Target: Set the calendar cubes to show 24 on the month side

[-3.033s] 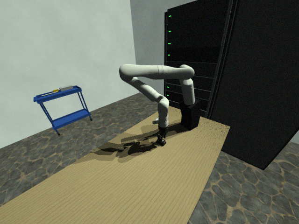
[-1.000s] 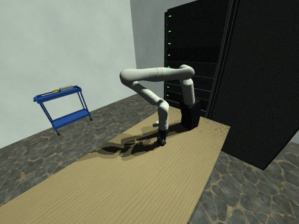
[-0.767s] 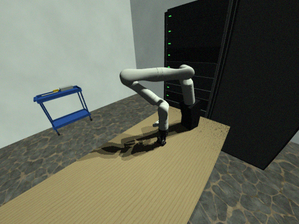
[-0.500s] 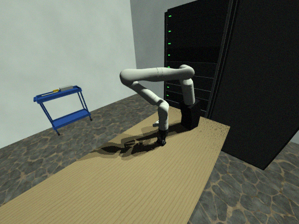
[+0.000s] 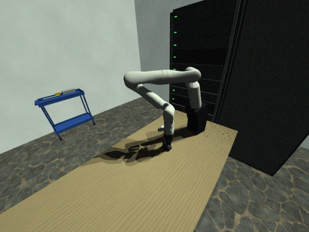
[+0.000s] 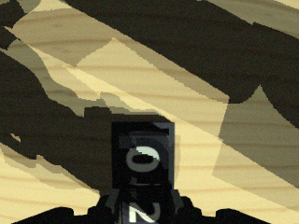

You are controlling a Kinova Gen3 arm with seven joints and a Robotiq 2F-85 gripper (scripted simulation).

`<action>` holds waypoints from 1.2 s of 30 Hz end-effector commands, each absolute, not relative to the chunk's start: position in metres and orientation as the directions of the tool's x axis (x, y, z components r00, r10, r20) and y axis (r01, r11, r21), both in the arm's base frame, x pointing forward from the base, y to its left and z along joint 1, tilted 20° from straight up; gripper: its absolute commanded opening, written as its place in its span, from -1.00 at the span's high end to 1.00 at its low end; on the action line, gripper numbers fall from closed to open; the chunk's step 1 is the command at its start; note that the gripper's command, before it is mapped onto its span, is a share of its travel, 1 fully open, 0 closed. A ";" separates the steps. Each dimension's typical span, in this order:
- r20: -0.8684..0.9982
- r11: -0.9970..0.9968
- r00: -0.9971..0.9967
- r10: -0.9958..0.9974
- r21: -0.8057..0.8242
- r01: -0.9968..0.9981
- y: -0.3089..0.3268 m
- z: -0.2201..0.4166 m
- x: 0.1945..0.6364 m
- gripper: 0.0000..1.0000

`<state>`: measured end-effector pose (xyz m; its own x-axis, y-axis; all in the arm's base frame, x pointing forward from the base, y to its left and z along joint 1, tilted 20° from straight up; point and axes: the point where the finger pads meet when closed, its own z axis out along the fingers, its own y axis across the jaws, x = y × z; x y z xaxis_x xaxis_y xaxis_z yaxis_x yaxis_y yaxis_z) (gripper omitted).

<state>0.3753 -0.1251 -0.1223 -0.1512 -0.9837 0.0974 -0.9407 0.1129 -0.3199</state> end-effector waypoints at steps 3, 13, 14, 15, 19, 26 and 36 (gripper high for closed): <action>0.108 0.105 -0.147 -0.983 -0.325 -0.940 -0.128 -0.123 0.377 0.47; 0.108 0.105 -0.147 -0.983 -0.325 -0.940 -0.128 -0.123 0.377 0.47; 0.108 0.105 -0.147 -0.983 -0.325 -0.940 -0.128 -0.123 0.377 0.47; 0.108 0.105 -0.147 -0.983 -0.325 -0.940 -0.128 -0.123 0.377 0.47; 0.106 0.103 -0.144 -0.984 -0.322 -0.941 -0.126 -0.120 0.374 0.47; 0.110 0.101 -0.144 -0.983 -0.326 -0.940 -0.123 -0.086 0.365 0.47; 0.099 0.102 -0.140 -0.985 -0.321 -0.942 -0.112 -0.041 0.348 0.47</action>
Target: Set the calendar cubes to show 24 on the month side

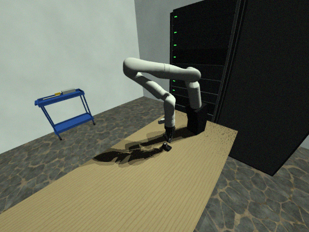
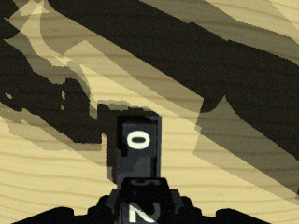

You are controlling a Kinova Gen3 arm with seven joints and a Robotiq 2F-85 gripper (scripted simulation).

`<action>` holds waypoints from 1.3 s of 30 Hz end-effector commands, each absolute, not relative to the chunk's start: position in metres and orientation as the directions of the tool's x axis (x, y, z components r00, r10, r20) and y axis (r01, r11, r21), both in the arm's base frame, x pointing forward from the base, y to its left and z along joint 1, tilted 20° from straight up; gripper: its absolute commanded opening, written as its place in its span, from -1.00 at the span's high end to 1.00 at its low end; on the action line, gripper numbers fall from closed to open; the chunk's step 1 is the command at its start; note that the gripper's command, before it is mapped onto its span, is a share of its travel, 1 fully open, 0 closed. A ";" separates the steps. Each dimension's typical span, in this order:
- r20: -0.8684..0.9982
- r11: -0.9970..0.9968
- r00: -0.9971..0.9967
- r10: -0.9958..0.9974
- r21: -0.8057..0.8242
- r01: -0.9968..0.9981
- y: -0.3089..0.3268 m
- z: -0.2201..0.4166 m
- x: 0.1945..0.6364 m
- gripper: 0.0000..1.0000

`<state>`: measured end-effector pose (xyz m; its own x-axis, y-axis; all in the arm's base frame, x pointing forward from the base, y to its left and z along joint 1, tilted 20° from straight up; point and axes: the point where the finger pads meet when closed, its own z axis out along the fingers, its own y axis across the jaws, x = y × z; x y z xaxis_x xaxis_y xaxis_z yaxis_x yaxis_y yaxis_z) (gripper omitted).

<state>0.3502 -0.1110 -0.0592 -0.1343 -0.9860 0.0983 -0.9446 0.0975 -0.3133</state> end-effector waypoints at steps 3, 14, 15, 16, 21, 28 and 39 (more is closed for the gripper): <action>0.099 0.102 -0.140 -0.985 -0.321 -0.942 -0.111 -0.032 0.345 0.47; 0.104 0.102 -0.143 -0.984 -0.324 -0.941 -0.112 -0.028 0.345 0.47; 0.103 0.103 -0.143 -0.984 -0.323 -0.941 -0.112 -0.028 0.345 0.47; 0.103 0.103 -0.143 -0.984 -0.323 -0.941 -0.112 -0.028 0.345 0.47; 0.103 0.100 -0.140 -0.985 -0.322 -0.942 -0.111 -0.029 0.345 0.47; 0.109 0.067 -0.107 -0.988 -0.319 -0.945 -0.108 -0.030 0.346 0.47; 0.154 -0.078 0.032 -0.987 -0.306 -0.949 -0.104 -0.031 0.350 0.47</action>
